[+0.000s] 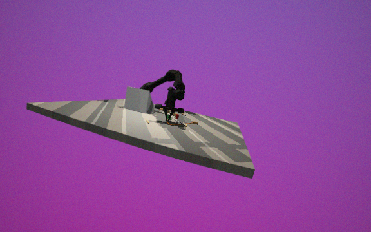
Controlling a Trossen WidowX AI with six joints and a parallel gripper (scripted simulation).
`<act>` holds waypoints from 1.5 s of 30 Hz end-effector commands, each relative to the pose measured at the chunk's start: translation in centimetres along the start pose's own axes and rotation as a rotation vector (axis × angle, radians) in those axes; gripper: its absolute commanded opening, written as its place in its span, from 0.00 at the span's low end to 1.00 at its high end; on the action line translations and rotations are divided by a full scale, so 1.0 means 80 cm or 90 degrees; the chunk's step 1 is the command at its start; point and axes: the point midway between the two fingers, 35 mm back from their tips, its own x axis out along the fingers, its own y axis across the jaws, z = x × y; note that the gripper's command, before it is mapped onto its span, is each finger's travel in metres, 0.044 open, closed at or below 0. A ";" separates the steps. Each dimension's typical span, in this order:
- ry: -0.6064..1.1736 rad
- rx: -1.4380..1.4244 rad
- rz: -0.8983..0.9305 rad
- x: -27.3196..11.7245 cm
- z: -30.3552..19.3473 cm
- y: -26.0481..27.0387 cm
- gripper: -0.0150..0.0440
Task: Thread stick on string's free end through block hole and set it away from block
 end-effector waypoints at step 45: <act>-0.001 0.003 0.000 0.001 0.068 -0.004 0.25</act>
